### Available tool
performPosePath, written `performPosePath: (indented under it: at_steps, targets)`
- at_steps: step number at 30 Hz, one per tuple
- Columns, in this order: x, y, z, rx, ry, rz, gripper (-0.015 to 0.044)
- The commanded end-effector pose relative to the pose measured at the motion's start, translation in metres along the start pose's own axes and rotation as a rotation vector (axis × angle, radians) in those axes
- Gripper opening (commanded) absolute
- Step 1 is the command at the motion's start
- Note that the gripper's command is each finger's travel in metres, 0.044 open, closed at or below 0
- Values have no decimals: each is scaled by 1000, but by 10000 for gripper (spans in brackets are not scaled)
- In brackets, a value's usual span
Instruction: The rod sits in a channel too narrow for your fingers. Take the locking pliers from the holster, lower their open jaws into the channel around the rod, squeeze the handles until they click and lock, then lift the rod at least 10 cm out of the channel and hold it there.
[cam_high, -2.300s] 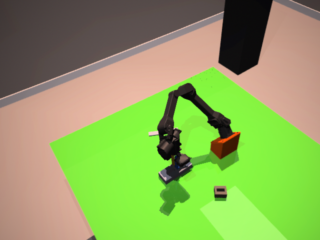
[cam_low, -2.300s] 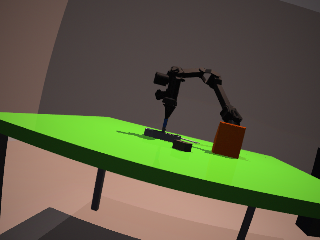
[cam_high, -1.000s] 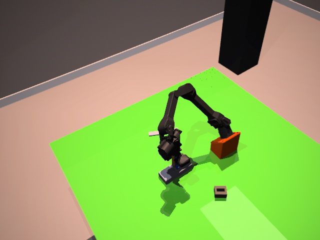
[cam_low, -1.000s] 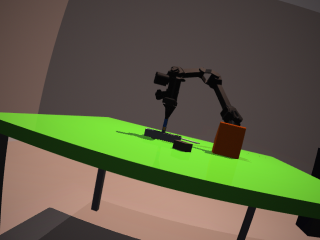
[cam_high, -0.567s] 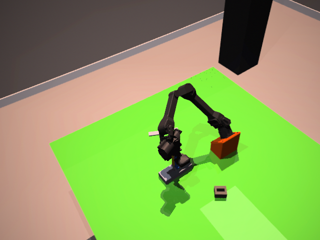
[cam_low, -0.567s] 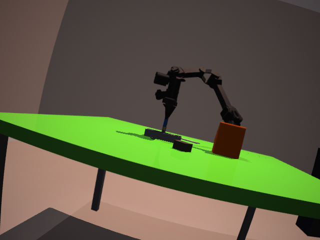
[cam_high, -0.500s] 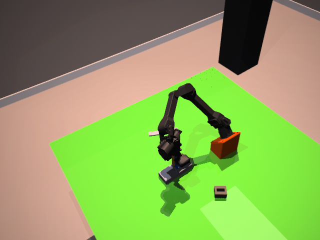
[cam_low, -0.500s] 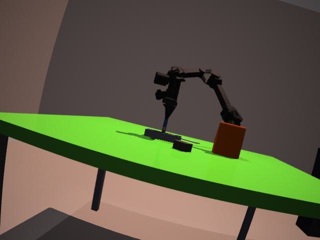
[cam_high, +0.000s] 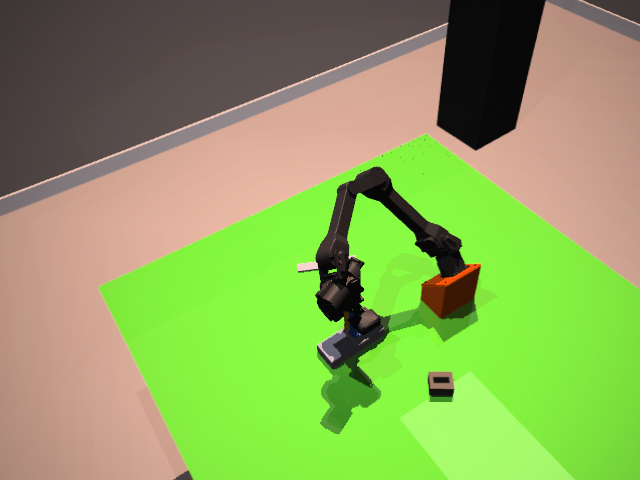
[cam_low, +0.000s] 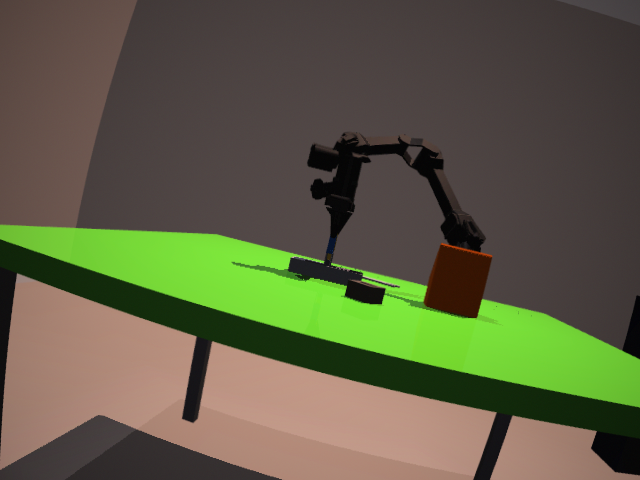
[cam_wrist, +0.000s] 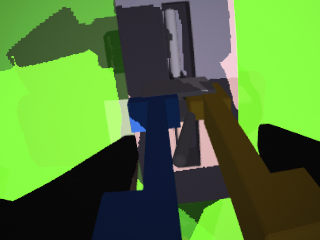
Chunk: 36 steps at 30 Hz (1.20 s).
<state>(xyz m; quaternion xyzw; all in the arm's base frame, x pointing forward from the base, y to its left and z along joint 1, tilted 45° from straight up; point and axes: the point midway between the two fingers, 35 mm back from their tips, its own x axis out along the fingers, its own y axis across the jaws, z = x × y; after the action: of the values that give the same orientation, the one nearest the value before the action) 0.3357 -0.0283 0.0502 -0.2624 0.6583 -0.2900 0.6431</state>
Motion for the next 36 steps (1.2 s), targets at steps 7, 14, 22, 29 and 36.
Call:
performPosePath:
  at_steps: [7,14,22,29,36]
  targets:
    - [-11,5,1,-3,-3,-4,105]
    - [-18,7,0,-4,-4,-12,105]
    - [-26,9,0,-4,-6,-20,105]
    - [-33,10,0,-5,-7,-28,105]
    - [-38,11,-1,-6,-13,-34,105]
